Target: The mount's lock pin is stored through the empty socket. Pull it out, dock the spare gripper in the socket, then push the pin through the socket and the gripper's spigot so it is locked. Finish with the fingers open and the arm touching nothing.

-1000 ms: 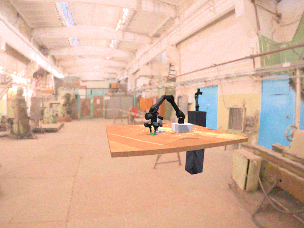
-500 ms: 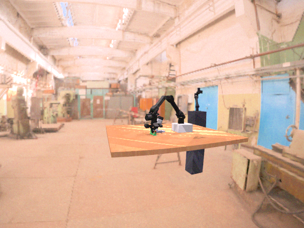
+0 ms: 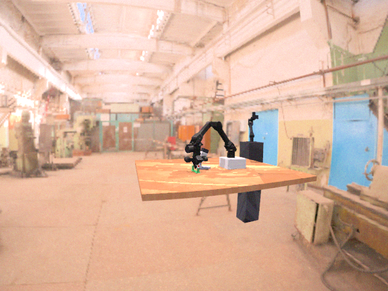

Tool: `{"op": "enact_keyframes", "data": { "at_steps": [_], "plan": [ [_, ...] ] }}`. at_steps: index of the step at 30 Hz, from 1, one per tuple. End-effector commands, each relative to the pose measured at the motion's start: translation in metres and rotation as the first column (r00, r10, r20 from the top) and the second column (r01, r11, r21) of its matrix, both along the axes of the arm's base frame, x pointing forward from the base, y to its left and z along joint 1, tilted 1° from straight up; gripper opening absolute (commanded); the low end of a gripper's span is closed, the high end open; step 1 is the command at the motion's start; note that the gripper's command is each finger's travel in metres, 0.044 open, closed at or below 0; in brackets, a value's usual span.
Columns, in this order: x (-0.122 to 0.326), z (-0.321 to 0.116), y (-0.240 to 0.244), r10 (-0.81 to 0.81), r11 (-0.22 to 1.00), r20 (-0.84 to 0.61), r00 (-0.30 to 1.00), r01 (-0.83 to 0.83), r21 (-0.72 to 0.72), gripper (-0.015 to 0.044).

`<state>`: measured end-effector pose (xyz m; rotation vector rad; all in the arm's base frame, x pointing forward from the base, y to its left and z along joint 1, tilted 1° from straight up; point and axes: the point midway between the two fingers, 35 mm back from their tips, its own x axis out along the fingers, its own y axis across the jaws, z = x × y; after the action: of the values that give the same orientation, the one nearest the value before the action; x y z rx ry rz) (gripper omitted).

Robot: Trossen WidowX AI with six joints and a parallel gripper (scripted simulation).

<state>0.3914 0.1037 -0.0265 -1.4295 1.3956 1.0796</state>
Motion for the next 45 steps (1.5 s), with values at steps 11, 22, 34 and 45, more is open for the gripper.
{"op": "enact_keyframes", "data": {
  "at_steps": [11,22,34,45],
  "plan": [
    [0.001,0.058,0.002,0.001,1.0,0.015,1.0,-0.001,0.009,0.0],
    [0.002,0.052,0.001,0.001,1.0,0.015,1.0,-0.001,0.005,0.0],
    [-0.024,0.06,0.004,0.003,1.0,0.013,1.0,-0.003,0.007,0.0],
    [-0.055,0.066,0.005,0.005,1.0,0.01,1.0,-0.005,0.008,0.0]
  ]
}}
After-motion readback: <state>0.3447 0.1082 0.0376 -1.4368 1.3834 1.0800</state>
